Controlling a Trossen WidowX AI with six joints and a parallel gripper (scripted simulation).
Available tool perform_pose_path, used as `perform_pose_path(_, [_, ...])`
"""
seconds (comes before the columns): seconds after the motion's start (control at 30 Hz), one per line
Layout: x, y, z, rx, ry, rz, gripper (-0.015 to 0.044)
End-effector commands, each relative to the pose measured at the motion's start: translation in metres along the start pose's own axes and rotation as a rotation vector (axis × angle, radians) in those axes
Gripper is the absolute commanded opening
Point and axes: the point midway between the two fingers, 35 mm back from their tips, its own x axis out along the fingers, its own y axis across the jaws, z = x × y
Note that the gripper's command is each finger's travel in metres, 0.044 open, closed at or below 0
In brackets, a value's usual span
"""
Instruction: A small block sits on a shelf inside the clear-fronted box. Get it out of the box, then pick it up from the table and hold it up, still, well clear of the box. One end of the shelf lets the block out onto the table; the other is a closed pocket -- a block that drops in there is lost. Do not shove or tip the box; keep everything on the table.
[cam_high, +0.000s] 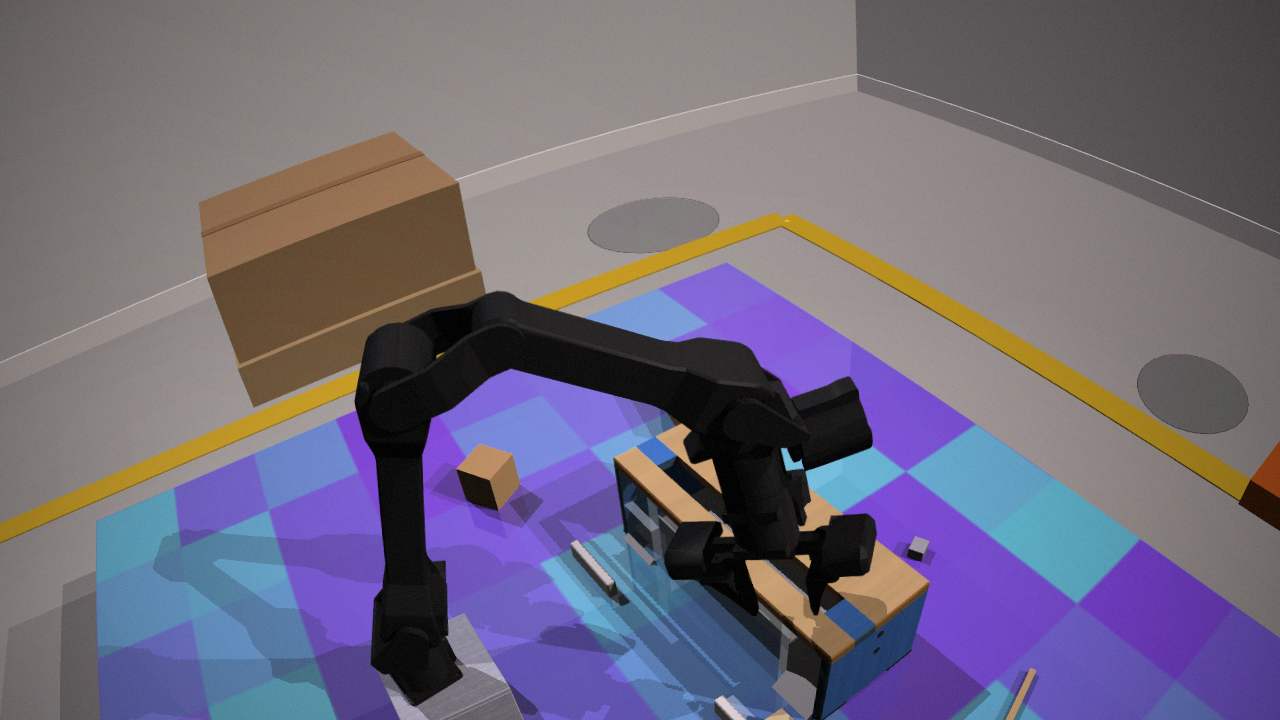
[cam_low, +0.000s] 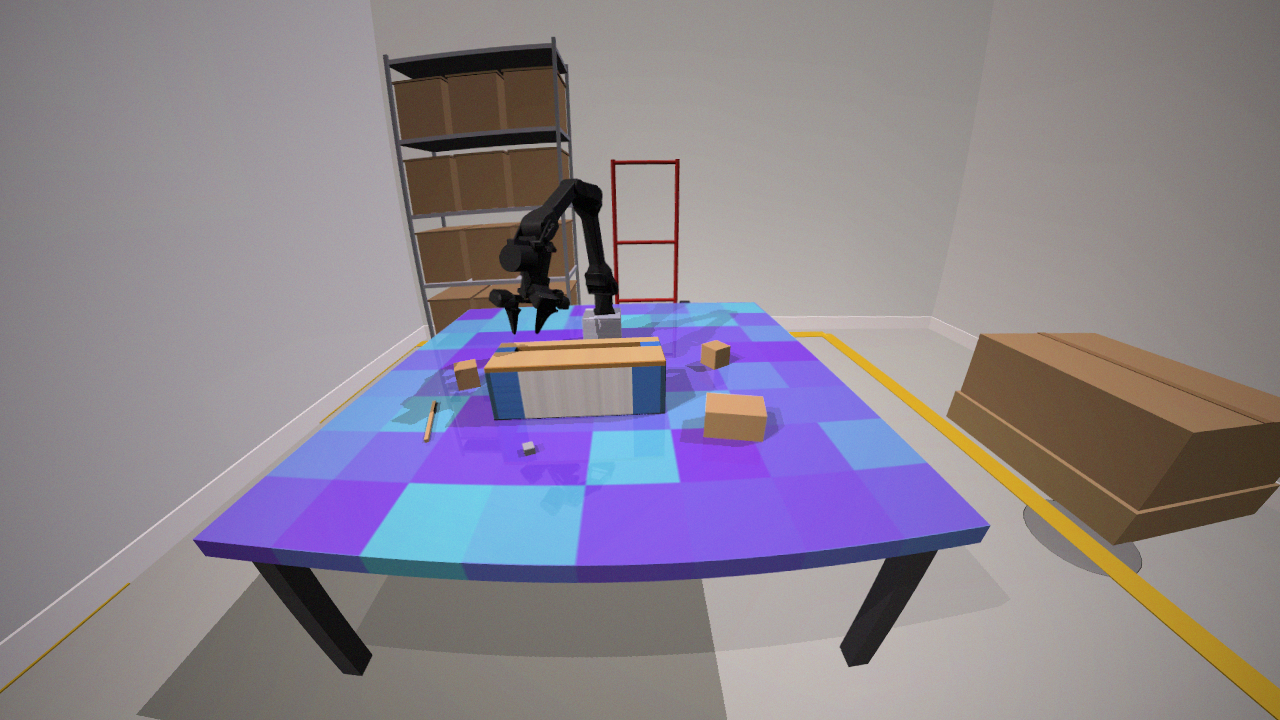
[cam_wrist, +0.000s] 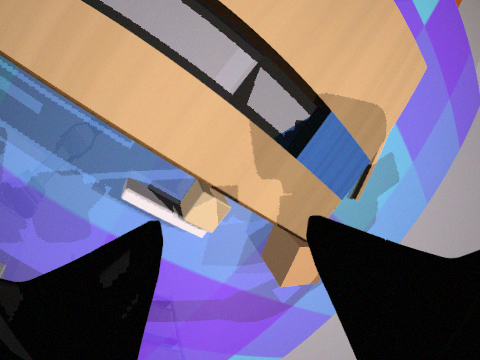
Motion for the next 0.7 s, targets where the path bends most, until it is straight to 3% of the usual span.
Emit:
perform_pose_path(0.0, [0.002, -0.007, -0.021, 0.800, -0.074, 0.052, 0.0285])
perform_pose_path(0.13, [0.003, -0.009, -0.027, 1.234, -0.101, 0.106, 0.0285])
perform_pose_path(0.67, [0.004, -0.015, -0.046, 2.316, -0.107, 0.321, 0.0285])
